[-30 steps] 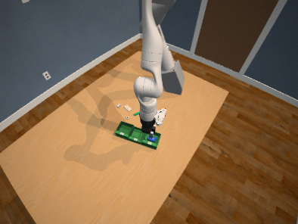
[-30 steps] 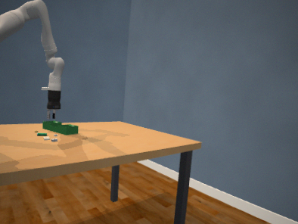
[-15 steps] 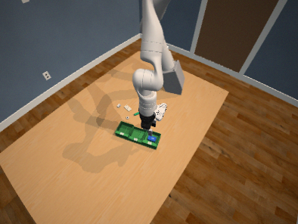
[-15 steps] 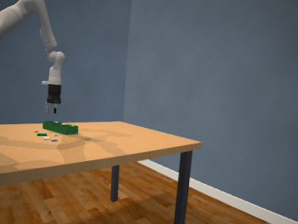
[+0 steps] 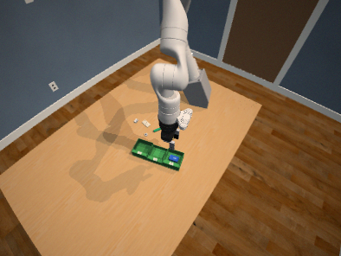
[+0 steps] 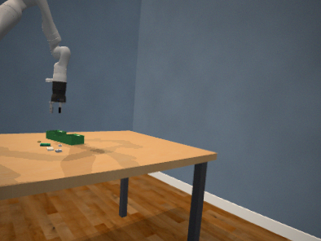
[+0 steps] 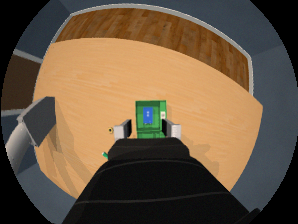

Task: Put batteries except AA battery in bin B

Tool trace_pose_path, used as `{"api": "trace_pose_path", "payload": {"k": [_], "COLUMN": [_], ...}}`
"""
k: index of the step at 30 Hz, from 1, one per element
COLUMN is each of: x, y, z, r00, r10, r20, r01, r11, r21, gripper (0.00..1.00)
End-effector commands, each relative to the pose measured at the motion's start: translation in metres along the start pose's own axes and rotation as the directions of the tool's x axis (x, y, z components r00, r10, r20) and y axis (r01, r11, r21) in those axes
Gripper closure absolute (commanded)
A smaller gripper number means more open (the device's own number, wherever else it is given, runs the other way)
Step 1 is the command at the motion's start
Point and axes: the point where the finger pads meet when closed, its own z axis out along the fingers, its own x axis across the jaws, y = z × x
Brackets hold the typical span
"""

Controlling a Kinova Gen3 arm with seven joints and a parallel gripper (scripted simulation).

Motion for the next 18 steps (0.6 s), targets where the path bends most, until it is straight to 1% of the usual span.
{"api": "trace_pose_path", "payload": {"k": [1, 7, 9, 11, 18], "x": [0.004, 0.004, 0.004, 0.003, 0.003], "y": [-0.005, -0.005, -0.005, -0.005, -0.005], "z": [-0.018, -0.042, -0.042, -0.048, -0.048], "r00": [1.000, 1.000, 1.000, 1.000, 1.000], "r10": [-0.005, -0.005, -0.005, -0.005, -0.005], "r20": [-0.017, -0.017, -0.017, -0.017, -0.017], "r01": [0.005, 0.005, 0.005, 0.005, 0.005], "r11": [1.000, 1.000, 1.000, 1.000, 1.000], "r21": [0.011, 0.011, 0.011, 0.011, 0.011], "gripper": [0.00, 0.00, 0.00, 0.00, 0.00]}}
